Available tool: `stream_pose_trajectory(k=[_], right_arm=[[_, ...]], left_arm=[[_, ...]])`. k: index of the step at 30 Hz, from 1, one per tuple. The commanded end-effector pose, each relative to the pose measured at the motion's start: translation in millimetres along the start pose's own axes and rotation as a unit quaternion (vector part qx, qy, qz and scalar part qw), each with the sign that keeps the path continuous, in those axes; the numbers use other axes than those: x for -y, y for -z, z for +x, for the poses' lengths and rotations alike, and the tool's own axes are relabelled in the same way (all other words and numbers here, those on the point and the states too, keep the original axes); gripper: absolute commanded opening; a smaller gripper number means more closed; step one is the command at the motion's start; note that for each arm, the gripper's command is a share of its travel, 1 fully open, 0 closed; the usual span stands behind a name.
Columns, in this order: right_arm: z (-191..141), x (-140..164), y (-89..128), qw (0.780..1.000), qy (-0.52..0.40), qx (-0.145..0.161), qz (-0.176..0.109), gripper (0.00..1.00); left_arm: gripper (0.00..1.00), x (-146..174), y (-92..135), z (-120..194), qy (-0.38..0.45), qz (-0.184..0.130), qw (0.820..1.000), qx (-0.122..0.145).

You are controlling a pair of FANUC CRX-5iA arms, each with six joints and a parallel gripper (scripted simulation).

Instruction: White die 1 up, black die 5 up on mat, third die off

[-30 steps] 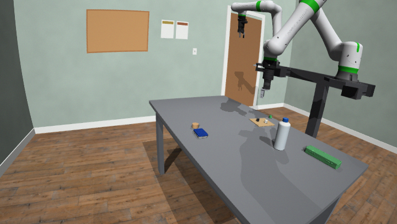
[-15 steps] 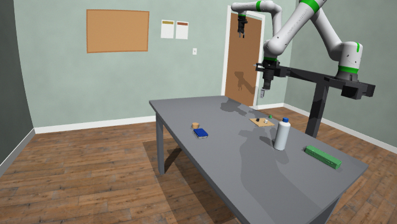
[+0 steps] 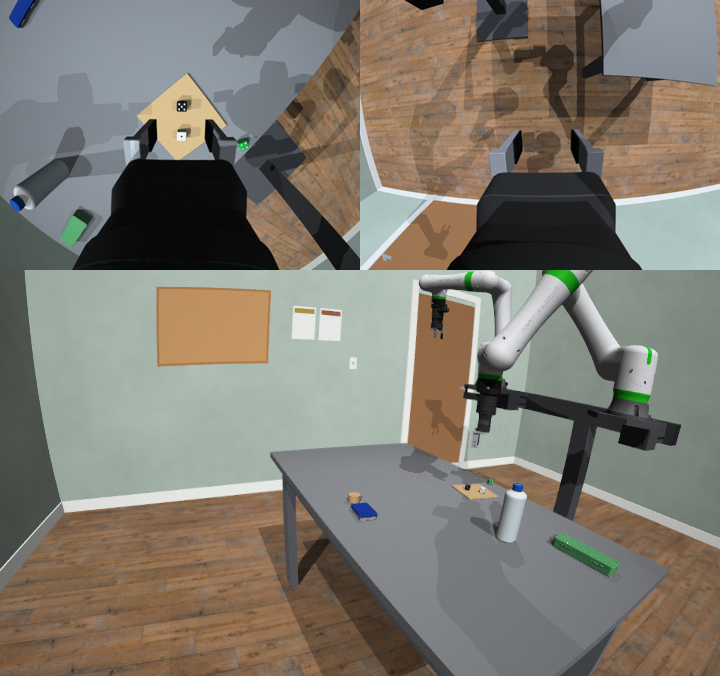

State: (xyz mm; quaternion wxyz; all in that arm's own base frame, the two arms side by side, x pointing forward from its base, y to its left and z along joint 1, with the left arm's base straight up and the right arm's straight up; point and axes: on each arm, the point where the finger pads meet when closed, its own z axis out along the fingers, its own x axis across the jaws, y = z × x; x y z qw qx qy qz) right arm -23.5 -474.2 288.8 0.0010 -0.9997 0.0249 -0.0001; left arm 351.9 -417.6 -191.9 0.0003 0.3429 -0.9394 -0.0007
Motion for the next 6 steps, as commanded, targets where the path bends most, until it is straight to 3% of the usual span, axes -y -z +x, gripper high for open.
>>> stream_pose_trajectory(k=[1,6], right_arm=[[-0.2,-0.2,0.9,1.000,0.000,0.000,-0.001,1.00],[-0.2,-0.2,0.9,1.000,0.000,0.000,-0.001,1.00]], left_arm=[[1.00,0.7,0.7,0.0,0.000,0.001,1.000,0.000],[1.00,0.7,0.7,0.0,0.000,0.001,1.000,0.000]])
